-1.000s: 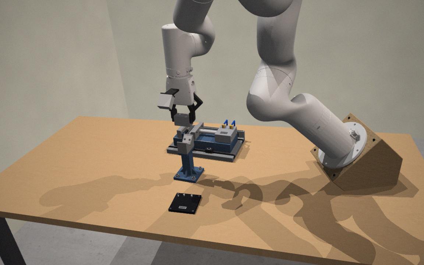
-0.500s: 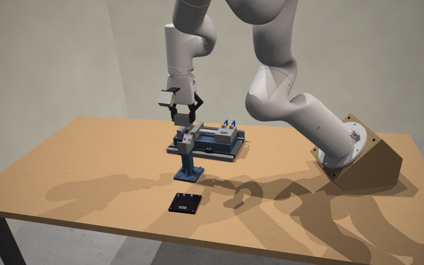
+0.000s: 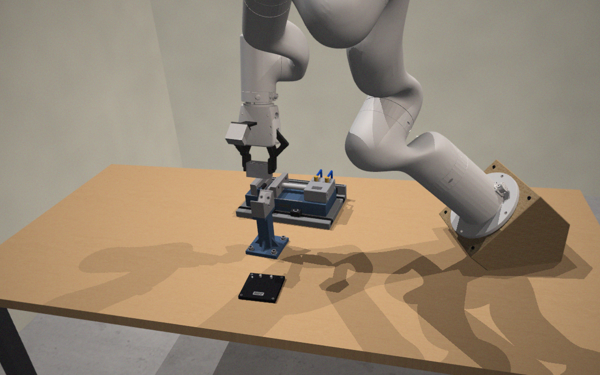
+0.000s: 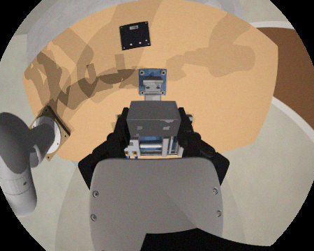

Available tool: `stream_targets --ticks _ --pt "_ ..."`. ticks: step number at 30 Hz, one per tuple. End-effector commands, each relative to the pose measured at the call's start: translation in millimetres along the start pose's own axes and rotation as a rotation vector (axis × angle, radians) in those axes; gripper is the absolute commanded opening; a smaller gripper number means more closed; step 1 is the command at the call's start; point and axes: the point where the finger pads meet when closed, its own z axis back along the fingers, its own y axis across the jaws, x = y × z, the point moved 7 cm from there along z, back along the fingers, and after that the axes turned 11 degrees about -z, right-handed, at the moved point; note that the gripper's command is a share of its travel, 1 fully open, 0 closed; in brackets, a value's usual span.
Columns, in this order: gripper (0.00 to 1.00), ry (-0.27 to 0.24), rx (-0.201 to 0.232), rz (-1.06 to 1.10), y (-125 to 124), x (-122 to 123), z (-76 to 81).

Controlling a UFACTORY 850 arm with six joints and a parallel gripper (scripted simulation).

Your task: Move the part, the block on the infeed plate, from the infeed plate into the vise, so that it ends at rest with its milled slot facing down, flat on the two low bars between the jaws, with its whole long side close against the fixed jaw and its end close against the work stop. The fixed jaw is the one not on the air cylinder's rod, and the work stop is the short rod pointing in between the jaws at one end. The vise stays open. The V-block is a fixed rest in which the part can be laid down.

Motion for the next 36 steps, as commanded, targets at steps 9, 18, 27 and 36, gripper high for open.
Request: stream_targets --ticks 9,18,27,36 --pt "0.00 0.147 -0.030 0.002 2 12 -0.9" --pt "0.00 0.270 -0.053 0.002 4 22 -3.0" --pt "0.00 0.363 -0.071 0.002 6 29 -5.4" --pt "0.00 0.452 -0.089 0.002 7 35 -8.4"
